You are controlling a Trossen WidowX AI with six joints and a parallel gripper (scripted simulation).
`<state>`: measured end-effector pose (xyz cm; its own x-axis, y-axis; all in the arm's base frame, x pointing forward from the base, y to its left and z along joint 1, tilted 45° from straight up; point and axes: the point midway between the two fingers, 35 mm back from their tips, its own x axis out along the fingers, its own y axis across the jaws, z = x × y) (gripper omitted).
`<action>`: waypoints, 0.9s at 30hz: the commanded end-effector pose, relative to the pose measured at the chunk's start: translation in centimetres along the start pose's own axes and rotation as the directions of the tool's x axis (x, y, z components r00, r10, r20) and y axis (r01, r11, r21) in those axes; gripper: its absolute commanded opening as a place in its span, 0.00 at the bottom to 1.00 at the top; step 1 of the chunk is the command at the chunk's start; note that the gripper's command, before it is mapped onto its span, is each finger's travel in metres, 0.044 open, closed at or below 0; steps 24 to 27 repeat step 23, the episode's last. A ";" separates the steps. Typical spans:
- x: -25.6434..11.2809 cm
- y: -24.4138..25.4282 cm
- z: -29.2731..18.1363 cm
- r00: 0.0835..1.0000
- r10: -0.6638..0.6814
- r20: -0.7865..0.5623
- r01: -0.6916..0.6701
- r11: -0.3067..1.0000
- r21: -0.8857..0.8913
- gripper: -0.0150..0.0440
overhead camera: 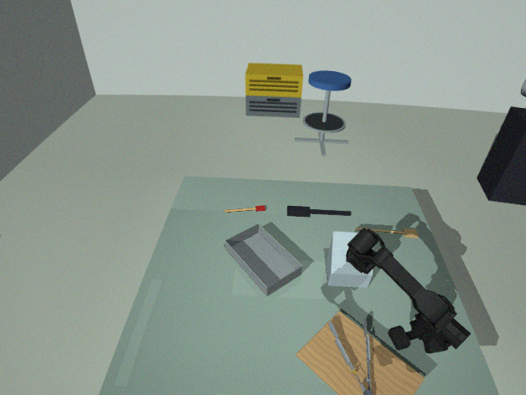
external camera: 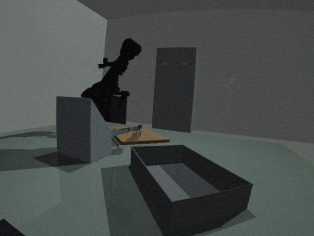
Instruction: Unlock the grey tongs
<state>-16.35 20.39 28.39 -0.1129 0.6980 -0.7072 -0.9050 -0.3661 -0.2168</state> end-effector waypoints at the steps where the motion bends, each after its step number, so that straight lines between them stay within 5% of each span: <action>1: -2.9 -0.4 0.2 1.000 0.006 0.013 -0.006 1.000 0.006 1.00; 27: -3.1 -0.5 0.1 1.000 0.006 0.012 -0.006 1.000 0.005 1.00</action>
